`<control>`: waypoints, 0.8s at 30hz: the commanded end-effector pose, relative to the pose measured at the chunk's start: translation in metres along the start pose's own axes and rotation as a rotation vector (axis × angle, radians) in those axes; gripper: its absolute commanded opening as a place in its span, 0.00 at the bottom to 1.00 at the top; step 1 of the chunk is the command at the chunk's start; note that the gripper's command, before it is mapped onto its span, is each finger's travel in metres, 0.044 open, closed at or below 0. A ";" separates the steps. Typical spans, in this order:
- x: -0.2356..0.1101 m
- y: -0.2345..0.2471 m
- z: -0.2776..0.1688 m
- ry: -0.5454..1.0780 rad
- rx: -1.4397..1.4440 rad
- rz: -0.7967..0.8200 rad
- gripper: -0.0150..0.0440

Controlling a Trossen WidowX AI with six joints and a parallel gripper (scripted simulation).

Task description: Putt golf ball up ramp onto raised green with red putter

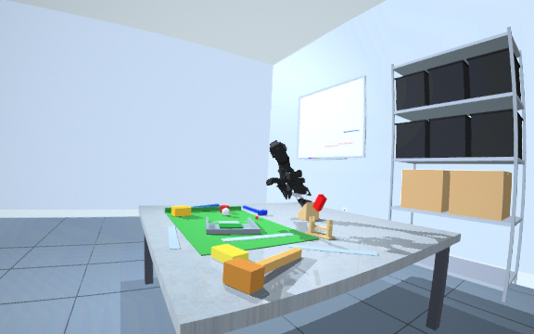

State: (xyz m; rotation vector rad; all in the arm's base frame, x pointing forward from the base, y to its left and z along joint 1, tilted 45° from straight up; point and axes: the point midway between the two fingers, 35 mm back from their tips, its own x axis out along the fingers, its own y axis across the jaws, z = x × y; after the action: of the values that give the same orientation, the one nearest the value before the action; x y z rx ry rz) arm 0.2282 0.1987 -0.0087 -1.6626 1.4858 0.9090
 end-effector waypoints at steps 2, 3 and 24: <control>-0.015 -0.011 -0.028 -0.002 0.152 -0.025 0.25; -0.018 -0.013 -0.034 -0.002 0.184 -0.030 0.25; -0.061 -0.028 -0.167 0.019 0.873 -0.127 0.25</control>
State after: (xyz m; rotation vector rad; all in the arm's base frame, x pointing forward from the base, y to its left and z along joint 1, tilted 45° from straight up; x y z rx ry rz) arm 0.2584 0.0986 0.1137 -1.1445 1.4824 0.1874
